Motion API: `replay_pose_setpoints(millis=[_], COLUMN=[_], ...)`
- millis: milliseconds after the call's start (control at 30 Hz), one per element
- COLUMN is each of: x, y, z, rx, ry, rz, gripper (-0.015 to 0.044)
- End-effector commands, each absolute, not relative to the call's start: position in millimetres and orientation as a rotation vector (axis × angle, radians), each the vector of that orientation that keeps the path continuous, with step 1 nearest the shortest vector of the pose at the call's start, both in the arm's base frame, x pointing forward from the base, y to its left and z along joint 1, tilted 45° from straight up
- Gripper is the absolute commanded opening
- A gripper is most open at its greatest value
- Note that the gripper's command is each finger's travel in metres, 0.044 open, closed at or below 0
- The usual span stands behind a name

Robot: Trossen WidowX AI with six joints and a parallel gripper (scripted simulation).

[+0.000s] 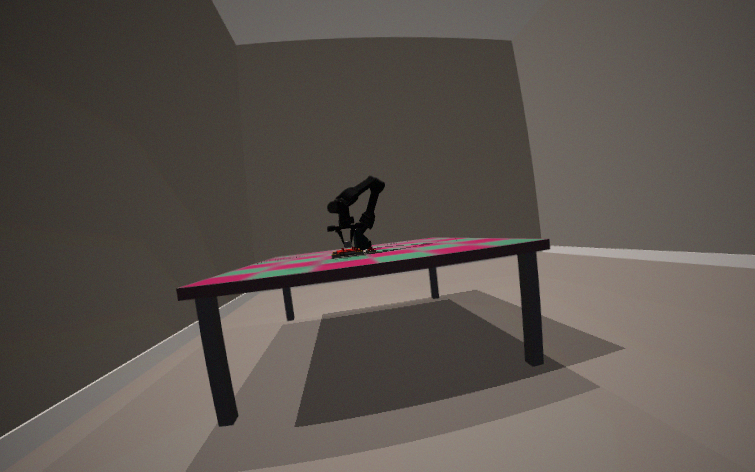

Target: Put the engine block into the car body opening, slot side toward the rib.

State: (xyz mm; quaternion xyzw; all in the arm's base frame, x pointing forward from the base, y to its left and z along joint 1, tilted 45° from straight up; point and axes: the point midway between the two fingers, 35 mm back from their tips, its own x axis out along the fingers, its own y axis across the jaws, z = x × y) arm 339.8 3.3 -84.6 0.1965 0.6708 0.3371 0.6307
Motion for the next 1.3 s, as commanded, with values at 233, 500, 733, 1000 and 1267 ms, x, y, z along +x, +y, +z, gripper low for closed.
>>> replay_pose_setpoints(millis=[233, 500, 733, 1000, 1267], x=[339.6, 339.1, 338.9, 338.5, 338.2], y=[5.0, 6.5, 7.8, 9.3, 10.8], z=[-86.9, -88.5, -89.9, -91.5, -93.0], rx=[0.451, 0.451, 0.451, 0.451, 0.451], ry=[1.536, 1.537, 1.536, 1.536, 1.536], rz=[0.769, 0.769, 0.769, 0.769, 0.769], gripper=[0.0159, 0.0159, 0.0159, 0.0159, 0.0159])
